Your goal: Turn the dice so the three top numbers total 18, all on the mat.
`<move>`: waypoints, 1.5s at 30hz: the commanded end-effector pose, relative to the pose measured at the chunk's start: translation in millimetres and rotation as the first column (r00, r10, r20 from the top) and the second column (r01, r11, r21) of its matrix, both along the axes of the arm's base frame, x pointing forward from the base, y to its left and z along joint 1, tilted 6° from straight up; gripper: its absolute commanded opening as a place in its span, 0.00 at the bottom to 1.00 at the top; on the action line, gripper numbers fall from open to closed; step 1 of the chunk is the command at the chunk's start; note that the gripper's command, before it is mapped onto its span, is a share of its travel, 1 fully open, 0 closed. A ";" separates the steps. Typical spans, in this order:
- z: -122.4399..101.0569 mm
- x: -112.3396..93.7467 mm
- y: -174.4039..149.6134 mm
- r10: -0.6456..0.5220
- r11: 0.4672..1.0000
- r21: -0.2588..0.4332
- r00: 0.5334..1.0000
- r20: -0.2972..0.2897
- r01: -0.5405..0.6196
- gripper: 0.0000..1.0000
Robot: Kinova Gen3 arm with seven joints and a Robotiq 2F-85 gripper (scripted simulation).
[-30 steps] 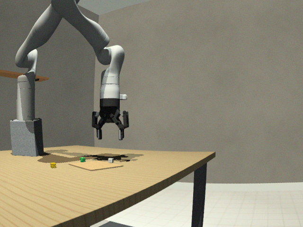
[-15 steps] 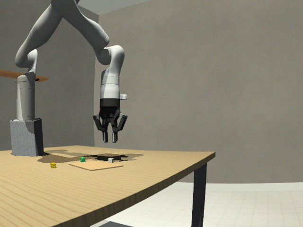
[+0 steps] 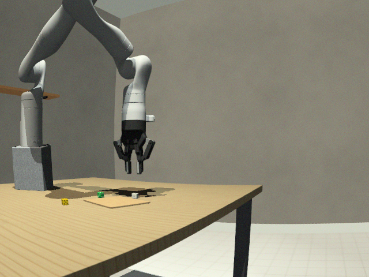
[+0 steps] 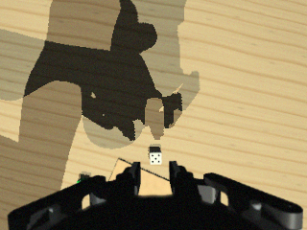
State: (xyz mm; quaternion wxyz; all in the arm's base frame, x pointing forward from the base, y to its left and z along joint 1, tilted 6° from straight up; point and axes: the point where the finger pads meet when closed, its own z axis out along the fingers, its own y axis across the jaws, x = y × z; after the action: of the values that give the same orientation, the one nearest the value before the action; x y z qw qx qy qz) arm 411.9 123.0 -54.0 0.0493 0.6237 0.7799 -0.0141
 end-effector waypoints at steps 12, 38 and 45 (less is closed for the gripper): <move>-1.7 0.7 0.0 0.000 1.000 0.000 1.000 0.001 0.000 0.31; -29.5 2.6 -2.3 0.000 1.000 0.000 1.000 0.001 0.000 0.31; -39.8 3.3 -3.2 0.000 1.000 0.000 1.000 0.001 0.000 0.31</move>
State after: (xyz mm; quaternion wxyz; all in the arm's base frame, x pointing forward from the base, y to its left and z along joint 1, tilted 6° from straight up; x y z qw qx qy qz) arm 416.7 118.7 -90.5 0.0518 0.6240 0.7796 -0.0127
